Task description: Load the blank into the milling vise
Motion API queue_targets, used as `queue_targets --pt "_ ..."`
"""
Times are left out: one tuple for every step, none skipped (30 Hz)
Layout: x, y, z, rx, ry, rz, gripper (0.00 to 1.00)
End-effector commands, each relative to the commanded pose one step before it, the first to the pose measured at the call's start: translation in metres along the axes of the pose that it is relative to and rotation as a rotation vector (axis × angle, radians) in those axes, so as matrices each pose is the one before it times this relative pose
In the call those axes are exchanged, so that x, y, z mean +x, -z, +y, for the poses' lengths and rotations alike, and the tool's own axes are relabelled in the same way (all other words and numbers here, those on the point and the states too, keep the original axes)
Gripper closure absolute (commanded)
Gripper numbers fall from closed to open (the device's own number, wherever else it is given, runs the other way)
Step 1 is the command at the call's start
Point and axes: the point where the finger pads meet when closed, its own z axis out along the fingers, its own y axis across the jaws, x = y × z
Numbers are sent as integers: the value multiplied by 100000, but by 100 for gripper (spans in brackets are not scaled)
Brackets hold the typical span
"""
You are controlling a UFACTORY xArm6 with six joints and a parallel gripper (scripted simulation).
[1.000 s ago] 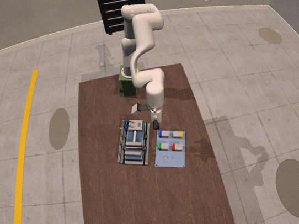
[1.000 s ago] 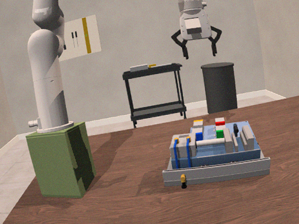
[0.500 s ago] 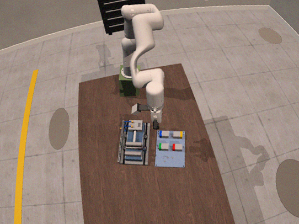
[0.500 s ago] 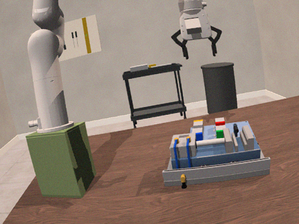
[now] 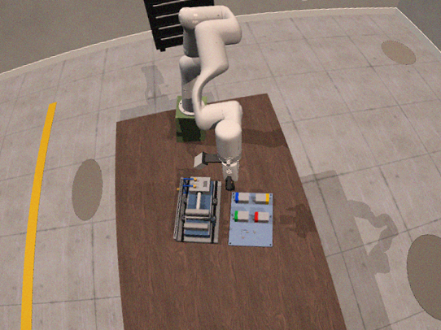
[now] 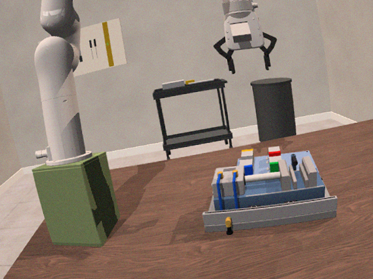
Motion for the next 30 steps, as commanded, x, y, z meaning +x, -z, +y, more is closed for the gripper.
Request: queue_targets --pt "-58 183 -121 434 34 -159 0" --pt "0 0 0 0 0 0 0" --pt "0 0 0 0 0 0 0" --pt "0 0 0 0 0 0 0" --pt "0 0 0 0 0 0 0" --pt "0 0 0 0 0 0 0" --pt "0 0 0 0 0 0 0" --pt "-26 -599 1 0 0 0 0" --pt "-26 -599 1 0 0 0 0" --pt "-26 -599 1 0 0 0 0" --pt "-26 -599 1 0 0 0 0" --pt "-26 -599 1 0 0 0 0" --pt "-26 -599 1 0 0 0 0" --pt "-26 -599 1 0 0 0 0" --pt "-26 -599 1 0 0 0 0" --pt "-26 -599 1 0 0 0 0" --pt "-26 -599 1 0 0 0 0" --pt "0 0 0 0 0 0 0" --pt "0 0 0 0 0 0 0" --pt "0 0 0 0 0 0 0" --pt "0 0 0 0 0 0 0" --pt "0 0 0 0 0 0 0" --pt "0 0 0 0 0 0 0" --pt "0 0 0 0 0 0 0" --pt "-555 48 86 -144 -16 76 0" --pt "-598 -8 9 15 1 -9 0" --pt "-598 -9 9 15 1 -9 0" --pt "-598 -9 9 15 1 -9 0" --pt "-598 -9 9 15 1 -9 0" --pt "-598 -9 9 15 1 -9 0"
